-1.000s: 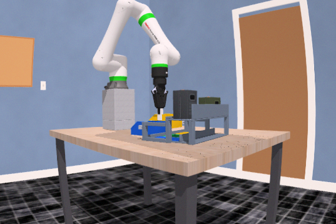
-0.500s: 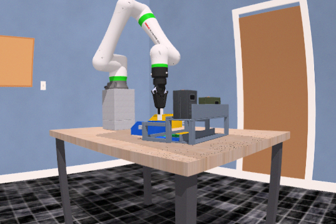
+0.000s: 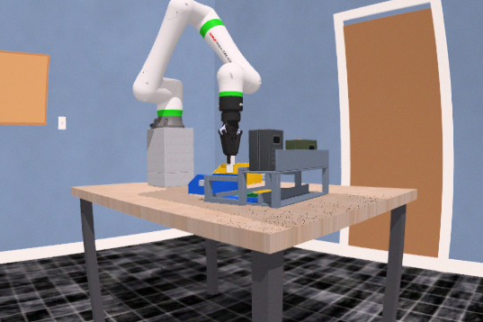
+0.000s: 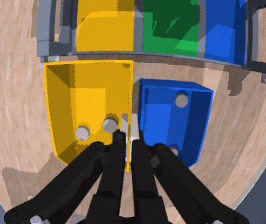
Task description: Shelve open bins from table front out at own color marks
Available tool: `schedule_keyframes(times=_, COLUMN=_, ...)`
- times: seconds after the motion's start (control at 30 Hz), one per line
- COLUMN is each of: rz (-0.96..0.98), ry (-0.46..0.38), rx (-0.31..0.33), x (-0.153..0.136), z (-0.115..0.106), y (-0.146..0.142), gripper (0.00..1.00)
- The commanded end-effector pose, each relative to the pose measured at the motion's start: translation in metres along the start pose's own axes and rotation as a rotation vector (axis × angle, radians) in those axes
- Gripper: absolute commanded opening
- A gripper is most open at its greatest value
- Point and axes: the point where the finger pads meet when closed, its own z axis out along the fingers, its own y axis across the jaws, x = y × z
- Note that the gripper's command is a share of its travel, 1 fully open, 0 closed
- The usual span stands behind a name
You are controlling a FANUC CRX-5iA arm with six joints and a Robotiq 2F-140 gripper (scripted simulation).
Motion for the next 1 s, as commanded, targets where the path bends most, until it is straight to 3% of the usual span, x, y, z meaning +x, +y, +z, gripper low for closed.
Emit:
schedule_keyframes(times=0.0, rz=0.000, ry=-0.017, rx=0.000, x=0.0010, z=-0.0010, y=0.0001, gripper=0.00)
schedule_keyframes(times=0.97, rz=0.000, ry=-0.211, rx=0.001, x=0.0103, z=-0.0103, y=0.0001, gripper=0.00)
